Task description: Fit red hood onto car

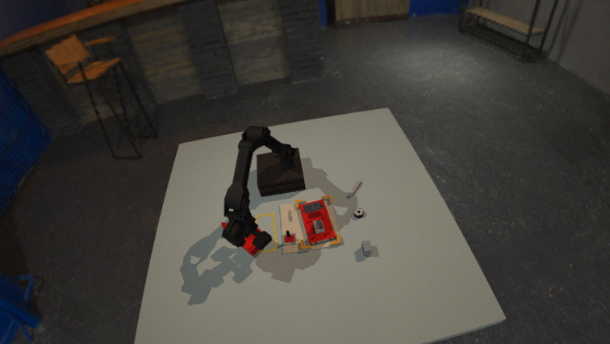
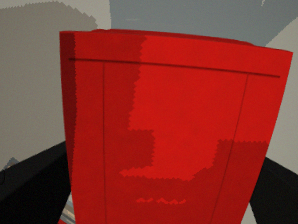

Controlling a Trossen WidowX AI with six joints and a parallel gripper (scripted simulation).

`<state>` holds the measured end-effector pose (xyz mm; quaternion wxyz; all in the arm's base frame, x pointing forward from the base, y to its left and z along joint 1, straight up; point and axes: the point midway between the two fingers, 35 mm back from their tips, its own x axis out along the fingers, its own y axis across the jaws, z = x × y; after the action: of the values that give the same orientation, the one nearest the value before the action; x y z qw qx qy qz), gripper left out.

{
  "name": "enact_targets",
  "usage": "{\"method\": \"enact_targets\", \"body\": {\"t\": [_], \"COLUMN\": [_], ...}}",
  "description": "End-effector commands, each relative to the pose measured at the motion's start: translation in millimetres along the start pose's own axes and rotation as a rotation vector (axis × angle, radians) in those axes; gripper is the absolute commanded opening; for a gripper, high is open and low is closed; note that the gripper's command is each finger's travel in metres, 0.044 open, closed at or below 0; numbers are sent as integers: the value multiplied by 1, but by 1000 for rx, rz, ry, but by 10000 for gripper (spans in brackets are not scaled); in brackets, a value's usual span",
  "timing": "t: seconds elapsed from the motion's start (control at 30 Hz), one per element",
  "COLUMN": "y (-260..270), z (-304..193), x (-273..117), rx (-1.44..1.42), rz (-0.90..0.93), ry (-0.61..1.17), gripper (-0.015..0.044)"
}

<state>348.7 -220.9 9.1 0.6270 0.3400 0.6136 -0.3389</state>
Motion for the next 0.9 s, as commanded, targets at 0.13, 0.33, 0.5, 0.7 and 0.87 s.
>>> {"method": "enact_targets", "body": {"t": [0.13, 0.33, 0.5, 0.7, 0.87], "y": [1, 1, 1, 1, 3], "z": [2, 2, 2, 2, -1], "x": [-27, -43, -53, -61, -57], "rx": [0, 0, 0, 0, -10], "rz": [6, 6, 6, 6, 2], "ry": [-13, -13, -13, -13, -4], "gripper": [0, 0, 0, 0, 0]}}
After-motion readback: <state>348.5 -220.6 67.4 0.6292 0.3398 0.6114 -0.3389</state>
